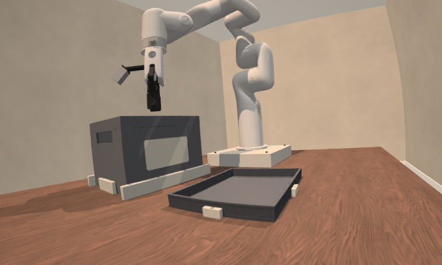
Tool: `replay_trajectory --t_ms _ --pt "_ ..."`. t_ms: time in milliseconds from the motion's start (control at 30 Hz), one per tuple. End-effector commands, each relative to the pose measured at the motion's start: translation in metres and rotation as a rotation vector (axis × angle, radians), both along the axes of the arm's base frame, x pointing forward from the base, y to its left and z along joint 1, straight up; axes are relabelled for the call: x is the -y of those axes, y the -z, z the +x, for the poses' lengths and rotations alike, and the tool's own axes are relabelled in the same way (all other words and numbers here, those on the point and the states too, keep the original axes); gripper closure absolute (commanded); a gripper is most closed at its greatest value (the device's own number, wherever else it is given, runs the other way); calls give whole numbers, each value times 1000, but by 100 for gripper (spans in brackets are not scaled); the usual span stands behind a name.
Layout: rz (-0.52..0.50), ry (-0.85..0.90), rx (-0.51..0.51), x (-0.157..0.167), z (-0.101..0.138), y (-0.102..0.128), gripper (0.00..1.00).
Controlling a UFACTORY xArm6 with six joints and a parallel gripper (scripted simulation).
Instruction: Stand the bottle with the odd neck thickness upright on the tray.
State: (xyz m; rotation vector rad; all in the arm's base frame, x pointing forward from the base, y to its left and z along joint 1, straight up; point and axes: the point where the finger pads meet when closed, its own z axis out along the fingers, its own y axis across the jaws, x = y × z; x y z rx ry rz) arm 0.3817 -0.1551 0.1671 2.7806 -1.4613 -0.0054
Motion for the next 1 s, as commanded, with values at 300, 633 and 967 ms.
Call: replay_trajectory --t_ms 300,633,967 --pt "-1 0 3 0 1 11 35" --pt "-1 0 3 0 1 13 35" --pt "-1 0 3 0 1 13 35"
